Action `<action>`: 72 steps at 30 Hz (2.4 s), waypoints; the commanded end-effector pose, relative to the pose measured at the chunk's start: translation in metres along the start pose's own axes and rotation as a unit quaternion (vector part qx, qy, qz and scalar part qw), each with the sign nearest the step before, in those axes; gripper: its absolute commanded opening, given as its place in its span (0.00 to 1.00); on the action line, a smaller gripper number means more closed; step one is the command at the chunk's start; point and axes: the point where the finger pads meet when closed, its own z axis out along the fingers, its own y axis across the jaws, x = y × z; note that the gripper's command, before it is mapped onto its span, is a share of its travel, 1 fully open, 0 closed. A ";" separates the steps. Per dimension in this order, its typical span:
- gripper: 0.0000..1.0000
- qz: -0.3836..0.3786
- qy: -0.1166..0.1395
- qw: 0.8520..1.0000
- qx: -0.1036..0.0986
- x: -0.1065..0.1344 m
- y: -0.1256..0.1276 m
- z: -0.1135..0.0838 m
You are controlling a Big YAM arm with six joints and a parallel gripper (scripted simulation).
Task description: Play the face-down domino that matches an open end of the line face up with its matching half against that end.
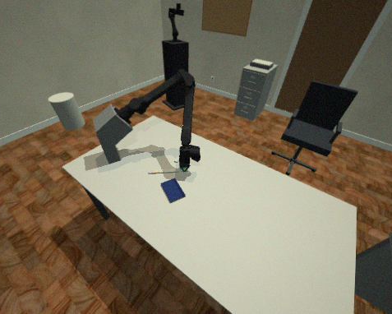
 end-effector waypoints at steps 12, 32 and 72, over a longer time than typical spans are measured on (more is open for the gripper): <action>0.21 -0.006 0.005 1.000 -0.008 0.004 0.006 0.014; 0.21 -0.007 0.007 1.000 -0.009 0.006 0.007 0.014; 0.94 -0.003 0.001 1.000 -0.001 0.022 0.002 0.008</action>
